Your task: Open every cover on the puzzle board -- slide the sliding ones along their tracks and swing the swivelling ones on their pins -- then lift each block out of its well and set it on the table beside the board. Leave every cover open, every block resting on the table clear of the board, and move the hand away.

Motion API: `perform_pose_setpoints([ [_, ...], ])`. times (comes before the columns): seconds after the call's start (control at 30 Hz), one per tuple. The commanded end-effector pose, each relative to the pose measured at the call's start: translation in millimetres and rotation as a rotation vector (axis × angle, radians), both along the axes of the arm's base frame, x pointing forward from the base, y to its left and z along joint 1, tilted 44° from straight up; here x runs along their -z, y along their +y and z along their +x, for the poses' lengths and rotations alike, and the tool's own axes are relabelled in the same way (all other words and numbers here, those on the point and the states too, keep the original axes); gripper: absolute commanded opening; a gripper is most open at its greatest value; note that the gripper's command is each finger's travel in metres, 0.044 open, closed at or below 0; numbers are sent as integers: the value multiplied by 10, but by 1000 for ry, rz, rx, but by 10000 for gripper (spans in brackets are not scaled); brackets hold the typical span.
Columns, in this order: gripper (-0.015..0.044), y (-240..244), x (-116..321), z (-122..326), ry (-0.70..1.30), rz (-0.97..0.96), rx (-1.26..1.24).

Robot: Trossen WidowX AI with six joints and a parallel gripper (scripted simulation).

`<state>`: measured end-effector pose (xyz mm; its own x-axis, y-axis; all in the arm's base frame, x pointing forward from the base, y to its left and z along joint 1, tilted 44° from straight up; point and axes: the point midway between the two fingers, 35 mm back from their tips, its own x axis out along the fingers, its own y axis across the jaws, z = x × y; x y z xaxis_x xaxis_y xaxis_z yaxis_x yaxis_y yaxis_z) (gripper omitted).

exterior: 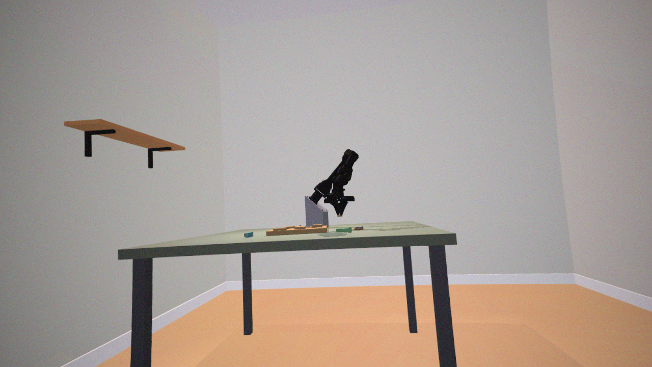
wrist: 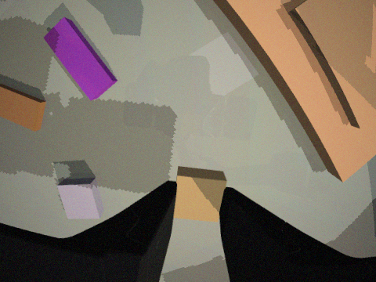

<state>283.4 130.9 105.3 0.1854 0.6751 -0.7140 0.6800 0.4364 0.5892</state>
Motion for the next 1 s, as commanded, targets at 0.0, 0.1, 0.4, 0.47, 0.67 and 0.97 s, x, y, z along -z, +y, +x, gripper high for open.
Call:
perform_pose_setpoints([
  [0.0, 80, 40, 71, 7, 8, -5, 4],
  [0.1, 80, 73, 106, 17, 8, -5, 4],
  [0.4, 80, 175, 211, 44, 8, -5, 4],
  [0.47, 80, 197, 234, 49, 8, -5, 4],
  [0.67, 80, 267, 303, 60, 7, -3, 4],
  [0.97, 80, 372, 404, 69, 7, 0, 5],
])
